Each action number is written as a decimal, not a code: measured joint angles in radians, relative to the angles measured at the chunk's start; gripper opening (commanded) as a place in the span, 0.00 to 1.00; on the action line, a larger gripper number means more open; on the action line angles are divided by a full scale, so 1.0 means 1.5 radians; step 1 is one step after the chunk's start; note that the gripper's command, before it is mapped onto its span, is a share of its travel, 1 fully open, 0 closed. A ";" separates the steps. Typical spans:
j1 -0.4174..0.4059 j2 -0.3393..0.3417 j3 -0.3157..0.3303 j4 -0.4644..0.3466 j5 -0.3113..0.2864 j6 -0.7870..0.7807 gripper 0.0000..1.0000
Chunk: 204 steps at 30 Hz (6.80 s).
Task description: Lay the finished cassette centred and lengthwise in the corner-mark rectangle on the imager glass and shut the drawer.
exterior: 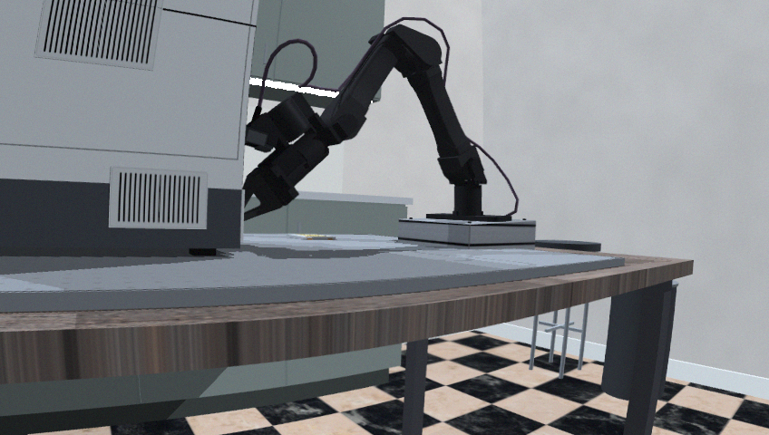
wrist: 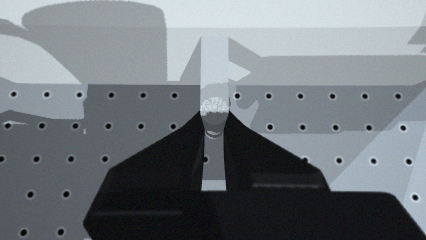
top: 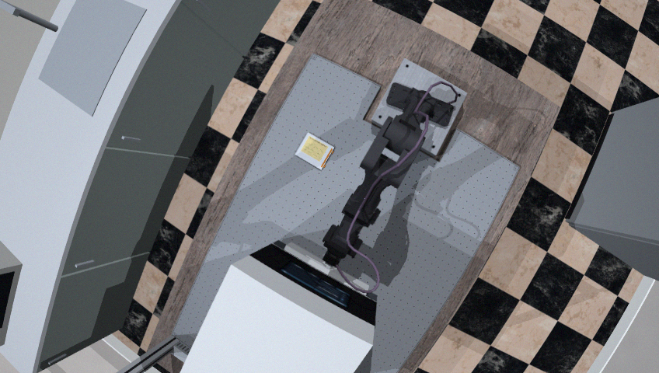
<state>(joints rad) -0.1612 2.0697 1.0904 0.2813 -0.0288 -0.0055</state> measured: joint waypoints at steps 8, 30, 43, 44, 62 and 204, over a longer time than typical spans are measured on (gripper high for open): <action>0.000 0.000 0.000 0.000 0.000 0.000 0.00; 0.000 -0.005 -0.010 0.006 0.000 0.000 0.00; -0.001 -0.043 -0.028 -0.062 0.001 -0.002 0.00; -0.001 -0.043 -0.017 -0.084 0.001 -0.002 0.00; -0.001 -0.061 0.014 -0.205 0.002 -0.004 0.00; -0.003 -0.162 -0.050 -0.380 0.003 -0.009 0.00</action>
<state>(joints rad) -0.1661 1.8271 1.0161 -0.2890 -0.0250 -0.0189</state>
